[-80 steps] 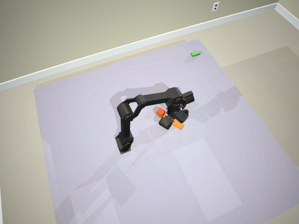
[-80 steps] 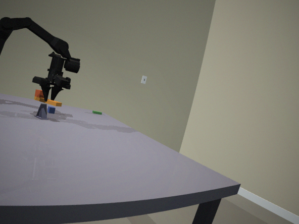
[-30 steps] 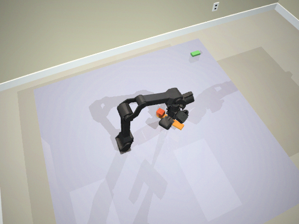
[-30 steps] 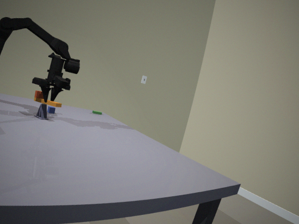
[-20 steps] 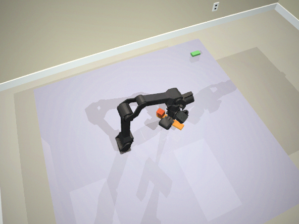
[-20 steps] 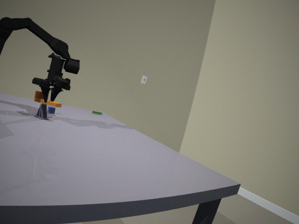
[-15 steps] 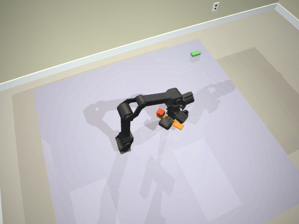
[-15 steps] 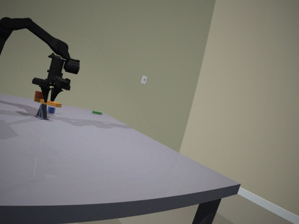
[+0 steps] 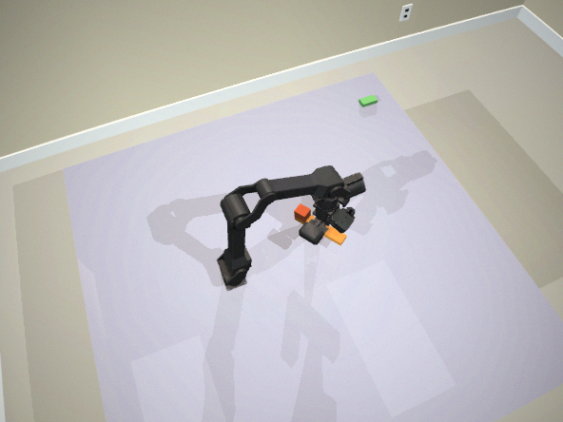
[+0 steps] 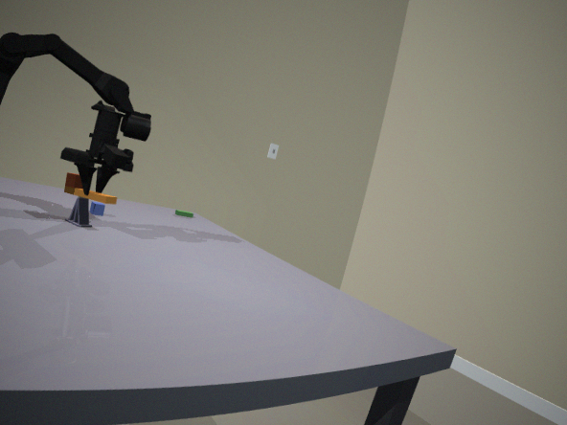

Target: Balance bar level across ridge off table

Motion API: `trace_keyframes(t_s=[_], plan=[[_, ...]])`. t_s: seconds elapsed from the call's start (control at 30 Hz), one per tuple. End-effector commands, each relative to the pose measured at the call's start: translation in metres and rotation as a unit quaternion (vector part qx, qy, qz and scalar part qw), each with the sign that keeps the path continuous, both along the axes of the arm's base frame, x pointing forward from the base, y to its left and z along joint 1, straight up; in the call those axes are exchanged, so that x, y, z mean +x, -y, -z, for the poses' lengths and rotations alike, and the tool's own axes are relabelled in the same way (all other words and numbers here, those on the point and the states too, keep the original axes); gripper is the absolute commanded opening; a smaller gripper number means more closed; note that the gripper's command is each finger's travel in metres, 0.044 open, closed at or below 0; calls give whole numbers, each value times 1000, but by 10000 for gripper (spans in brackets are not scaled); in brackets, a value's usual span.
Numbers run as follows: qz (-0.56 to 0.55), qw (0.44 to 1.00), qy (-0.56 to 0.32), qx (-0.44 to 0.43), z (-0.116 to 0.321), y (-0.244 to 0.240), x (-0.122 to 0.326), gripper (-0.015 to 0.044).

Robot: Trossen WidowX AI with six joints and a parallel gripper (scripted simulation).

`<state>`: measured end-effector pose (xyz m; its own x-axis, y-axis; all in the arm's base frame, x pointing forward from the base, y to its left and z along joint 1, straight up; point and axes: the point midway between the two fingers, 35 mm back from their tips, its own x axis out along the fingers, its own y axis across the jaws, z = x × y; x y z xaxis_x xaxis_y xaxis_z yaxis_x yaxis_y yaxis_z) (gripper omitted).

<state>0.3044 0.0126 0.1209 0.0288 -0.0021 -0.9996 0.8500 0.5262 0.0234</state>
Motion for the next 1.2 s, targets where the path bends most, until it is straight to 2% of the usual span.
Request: trace_keyframes(t_s=[0.0,1.17], plan=[[1,1000,-2,2,2,-1,-1,0],[1,1000,-2,2,5,0,-1,0]])
